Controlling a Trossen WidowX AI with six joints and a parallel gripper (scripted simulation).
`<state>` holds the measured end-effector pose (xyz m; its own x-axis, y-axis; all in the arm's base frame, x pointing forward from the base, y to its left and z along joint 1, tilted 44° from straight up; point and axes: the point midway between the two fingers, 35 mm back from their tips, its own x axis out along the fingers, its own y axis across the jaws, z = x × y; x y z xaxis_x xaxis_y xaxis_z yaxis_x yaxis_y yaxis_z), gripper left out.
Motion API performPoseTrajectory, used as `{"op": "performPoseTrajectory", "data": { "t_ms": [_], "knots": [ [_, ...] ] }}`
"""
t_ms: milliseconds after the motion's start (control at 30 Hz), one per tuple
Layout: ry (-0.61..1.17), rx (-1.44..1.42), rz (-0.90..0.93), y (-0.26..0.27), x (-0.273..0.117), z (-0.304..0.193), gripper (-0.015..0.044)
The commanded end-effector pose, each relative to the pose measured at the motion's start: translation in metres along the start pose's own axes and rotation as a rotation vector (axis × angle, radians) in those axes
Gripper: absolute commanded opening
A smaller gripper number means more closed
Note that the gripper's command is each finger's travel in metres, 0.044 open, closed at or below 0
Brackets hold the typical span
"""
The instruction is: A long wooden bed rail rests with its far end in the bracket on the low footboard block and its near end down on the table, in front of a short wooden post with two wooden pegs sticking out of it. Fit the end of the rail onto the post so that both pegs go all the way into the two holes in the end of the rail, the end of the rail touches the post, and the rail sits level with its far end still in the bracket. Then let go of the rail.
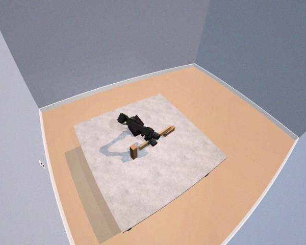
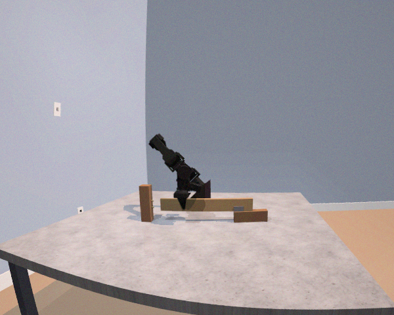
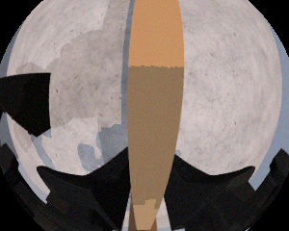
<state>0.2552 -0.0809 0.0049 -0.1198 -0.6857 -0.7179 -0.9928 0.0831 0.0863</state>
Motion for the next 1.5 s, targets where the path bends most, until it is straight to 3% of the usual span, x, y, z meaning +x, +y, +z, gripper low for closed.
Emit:
{"op": "performPoseTrajectory", "data": {
  "t_ms": [0,1467],
  "knots": [
    [-0.003,-0.003,-0.004,-0.0002,-0.0012,0.0009,0.0000],
    [-0.003,-0.003,-0.004,-0.0002,-0.0022,-0.0087,0.0000]
  ]
}}
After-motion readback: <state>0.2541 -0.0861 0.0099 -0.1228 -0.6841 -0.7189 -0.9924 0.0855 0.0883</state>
